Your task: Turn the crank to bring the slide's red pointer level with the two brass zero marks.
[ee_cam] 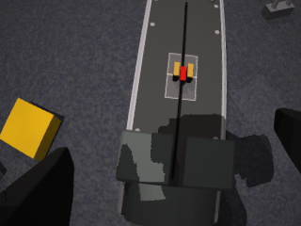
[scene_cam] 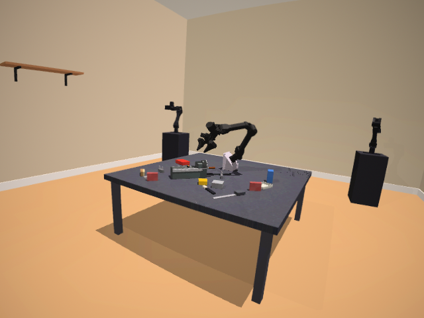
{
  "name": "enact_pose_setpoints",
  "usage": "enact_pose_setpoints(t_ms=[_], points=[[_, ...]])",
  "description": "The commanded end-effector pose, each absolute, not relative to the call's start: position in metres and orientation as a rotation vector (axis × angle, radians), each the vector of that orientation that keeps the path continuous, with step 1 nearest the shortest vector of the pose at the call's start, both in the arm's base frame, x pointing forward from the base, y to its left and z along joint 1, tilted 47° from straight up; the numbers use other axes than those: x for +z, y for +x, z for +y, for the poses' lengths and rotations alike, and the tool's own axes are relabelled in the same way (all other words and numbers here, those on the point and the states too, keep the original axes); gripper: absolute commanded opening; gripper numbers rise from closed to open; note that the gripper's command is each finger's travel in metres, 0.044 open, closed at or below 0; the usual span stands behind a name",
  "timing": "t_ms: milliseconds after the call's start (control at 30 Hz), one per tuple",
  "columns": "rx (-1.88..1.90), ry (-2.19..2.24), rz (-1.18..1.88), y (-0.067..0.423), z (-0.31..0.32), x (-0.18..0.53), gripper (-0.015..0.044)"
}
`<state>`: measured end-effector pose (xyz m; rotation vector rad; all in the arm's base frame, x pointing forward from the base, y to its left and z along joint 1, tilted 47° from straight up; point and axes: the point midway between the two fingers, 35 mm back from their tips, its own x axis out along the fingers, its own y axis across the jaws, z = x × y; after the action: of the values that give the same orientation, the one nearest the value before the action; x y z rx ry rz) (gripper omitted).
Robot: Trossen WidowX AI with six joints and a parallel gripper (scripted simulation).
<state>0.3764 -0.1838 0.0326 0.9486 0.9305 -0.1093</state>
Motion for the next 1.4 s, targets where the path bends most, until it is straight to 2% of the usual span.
enact_pose_setpoints(t_ms=[0, 367, 700, 1367], points=[[-0.034, 0.909, 0.888, 0.386, -0.201, 0.02, 0.044], [0.115, 0.821, 0.789, 0.395, -0.232, -0.017, 0.044], [0.116, 0.823, 0.788, 0.398, -0.191, -0.057, 0.044], [0.116, 0.822, 0.788, 0.399, -0.194, -0.054, 0.044]])
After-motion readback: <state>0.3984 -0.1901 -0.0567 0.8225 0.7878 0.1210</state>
